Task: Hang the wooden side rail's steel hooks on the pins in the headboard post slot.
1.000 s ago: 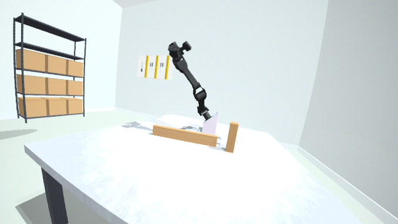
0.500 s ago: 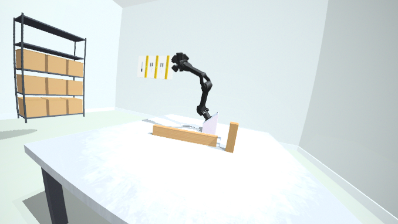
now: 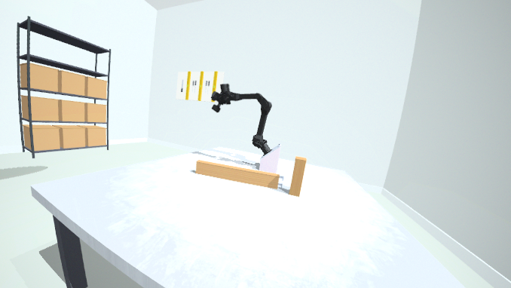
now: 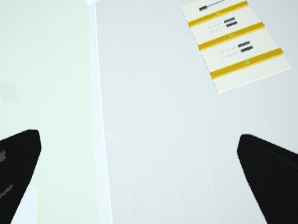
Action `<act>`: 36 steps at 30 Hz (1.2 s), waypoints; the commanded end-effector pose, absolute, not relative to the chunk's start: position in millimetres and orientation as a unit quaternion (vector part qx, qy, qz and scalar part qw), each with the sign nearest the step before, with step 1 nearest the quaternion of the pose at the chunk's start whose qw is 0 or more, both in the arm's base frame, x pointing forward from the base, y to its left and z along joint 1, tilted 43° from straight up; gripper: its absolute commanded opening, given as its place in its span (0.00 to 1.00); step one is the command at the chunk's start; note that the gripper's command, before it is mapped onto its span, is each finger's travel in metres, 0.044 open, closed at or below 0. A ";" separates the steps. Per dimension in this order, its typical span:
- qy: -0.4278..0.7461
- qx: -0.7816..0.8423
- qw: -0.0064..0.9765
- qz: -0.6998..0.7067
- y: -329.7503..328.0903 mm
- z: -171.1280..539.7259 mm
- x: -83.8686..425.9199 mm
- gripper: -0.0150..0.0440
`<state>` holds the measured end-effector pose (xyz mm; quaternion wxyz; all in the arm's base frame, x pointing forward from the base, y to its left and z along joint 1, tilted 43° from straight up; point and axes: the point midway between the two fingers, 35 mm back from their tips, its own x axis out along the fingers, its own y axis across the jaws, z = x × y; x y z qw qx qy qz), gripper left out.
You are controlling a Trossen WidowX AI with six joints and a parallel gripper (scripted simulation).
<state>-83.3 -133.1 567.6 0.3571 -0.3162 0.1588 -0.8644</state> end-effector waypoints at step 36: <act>0.356 -0.620 0.686 -0.137 -180.2 231.2 315.3 1.00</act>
